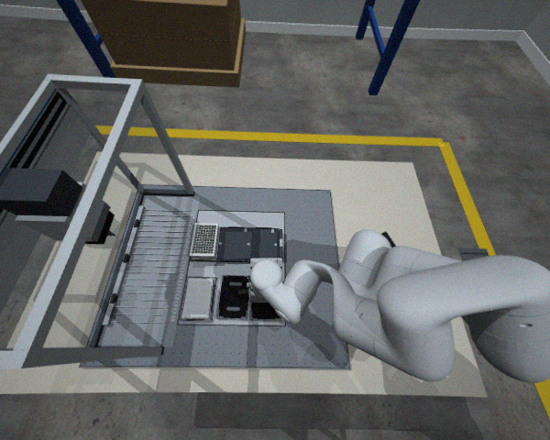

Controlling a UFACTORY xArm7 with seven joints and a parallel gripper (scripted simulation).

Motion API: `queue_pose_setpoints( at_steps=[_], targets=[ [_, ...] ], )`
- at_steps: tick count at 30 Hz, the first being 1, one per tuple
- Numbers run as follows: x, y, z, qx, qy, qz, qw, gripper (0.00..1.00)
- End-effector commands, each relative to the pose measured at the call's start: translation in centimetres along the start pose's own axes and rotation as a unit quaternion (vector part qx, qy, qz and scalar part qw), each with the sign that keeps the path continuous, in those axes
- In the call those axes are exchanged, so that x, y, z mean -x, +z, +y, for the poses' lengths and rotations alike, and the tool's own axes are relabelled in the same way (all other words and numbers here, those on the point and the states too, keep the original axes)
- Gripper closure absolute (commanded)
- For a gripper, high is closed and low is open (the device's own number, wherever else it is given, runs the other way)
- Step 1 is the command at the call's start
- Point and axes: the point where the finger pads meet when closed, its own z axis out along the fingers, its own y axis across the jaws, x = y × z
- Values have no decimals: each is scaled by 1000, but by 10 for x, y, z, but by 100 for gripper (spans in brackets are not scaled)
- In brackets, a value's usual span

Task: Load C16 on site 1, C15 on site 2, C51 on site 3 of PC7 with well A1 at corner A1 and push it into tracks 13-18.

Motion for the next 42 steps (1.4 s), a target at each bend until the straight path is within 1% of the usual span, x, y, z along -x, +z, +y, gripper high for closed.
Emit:
queue_pose_setpoints(
  at_steps=[1,22,32,42],
  targets=[
    [0,-5,-1,-1,0,0,1000,100],
    [0,-17,-1,-1,0,0,1000,100],
    [0,-17,-1,-1,0,0,1000,100],
    [0,-32,-1,-1,0,0,1000,100]
  ],
)
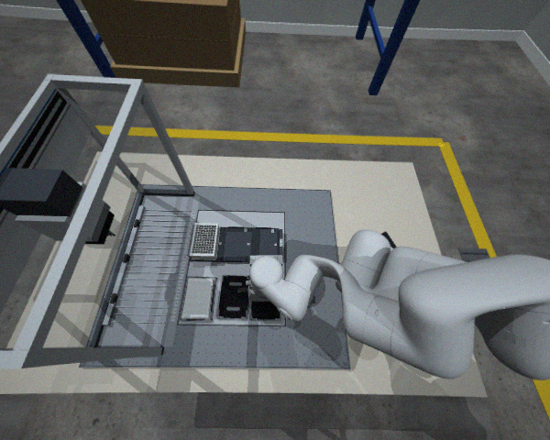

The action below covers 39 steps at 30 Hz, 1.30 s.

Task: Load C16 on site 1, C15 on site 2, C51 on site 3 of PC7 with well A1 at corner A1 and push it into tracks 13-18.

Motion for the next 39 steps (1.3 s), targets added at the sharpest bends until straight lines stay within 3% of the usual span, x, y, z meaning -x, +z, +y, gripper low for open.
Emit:
queue_pose_setpoints(
  at_steps=[1,39],
  targets=[
    [0,-8,-1,-1,0,0,1000,100],
    [0,-65,-1,-1,0,0,1000,100]
  ],
)
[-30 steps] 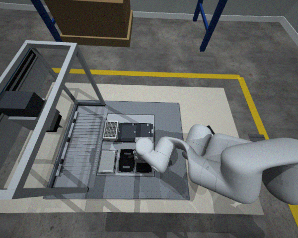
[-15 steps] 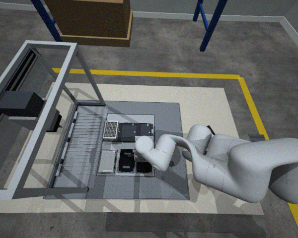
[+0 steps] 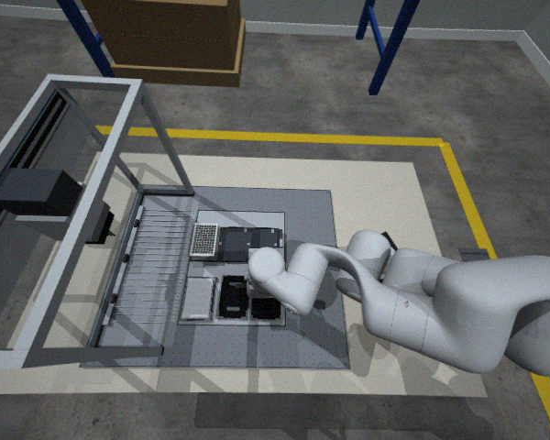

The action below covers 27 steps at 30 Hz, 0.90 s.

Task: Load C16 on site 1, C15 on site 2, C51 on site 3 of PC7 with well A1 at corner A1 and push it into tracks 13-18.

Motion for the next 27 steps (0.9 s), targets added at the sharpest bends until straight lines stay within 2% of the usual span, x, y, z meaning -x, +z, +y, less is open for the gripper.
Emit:
queue_pose_setpoints(
  at_steps=[1,11,25,27],
  targets=[
    [0,-11,-1,-1,0,0,1000,100],
    [0,-27,-1,-1,0,0,1000,100],
    [0,-29,-1,-1,0,0,1000,100],
    [-8,-29,-6,-1,10,0,1000,100]
  ],
)
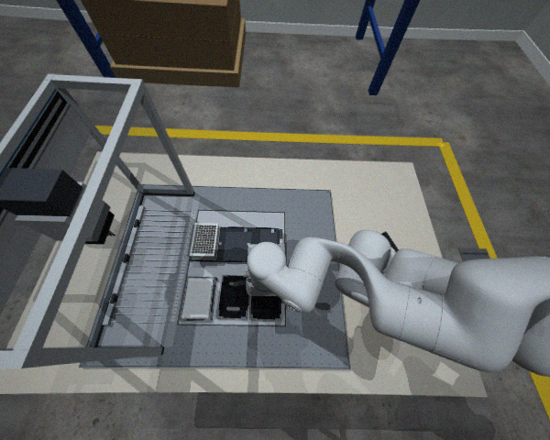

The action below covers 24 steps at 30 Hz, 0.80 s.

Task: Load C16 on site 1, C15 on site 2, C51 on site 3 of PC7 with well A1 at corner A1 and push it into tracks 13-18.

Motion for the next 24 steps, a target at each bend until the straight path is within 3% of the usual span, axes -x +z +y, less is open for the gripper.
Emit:
queue_pose_setpoints(
  at_steps=[1,3,24],
  targets=[
    [-12,-1,-8,-1,9,0,1000,100],
    [-12,-1,-8,-1,9,0,1000,100],
    [-94,-1,-58,-2,10,0,1000,100]
  ],
)
